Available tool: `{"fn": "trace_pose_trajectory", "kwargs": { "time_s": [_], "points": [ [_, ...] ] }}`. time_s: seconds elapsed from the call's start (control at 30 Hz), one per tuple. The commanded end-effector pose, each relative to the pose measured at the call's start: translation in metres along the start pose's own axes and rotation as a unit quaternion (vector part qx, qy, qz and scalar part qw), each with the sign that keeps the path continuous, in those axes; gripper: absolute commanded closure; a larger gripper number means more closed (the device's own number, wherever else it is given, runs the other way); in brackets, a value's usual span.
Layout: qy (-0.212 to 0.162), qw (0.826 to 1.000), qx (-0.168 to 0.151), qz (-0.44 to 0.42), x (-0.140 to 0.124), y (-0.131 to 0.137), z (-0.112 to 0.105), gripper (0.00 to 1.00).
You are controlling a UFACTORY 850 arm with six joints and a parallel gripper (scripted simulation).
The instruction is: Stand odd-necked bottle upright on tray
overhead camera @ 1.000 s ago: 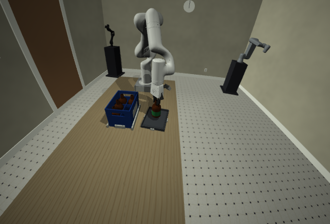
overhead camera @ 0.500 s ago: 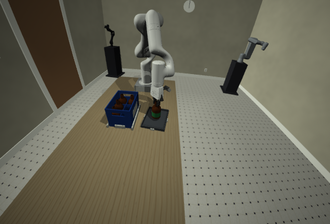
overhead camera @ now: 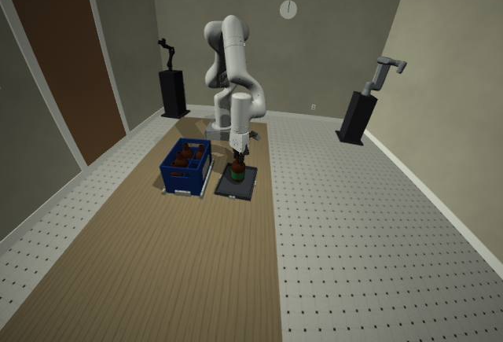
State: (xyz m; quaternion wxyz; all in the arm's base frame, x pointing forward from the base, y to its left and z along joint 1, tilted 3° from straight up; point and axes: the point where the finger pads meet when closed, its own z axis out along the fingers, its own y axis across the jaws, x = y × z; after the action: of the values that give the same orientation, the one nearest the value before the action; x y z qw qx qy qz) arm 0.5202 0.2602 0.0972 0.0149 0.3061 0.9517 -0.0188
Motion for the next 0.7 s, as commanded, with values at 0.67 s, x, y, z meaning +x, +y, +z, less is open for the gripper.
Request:
{"fn": "trace_pose_trajectory", "kwargs": {
  "time_s": [0.67],
  "points": [
    [0.000,1.000,-0.001,0.000,-0.0004,0.0009,0.0008,1.00]
  ]
}}
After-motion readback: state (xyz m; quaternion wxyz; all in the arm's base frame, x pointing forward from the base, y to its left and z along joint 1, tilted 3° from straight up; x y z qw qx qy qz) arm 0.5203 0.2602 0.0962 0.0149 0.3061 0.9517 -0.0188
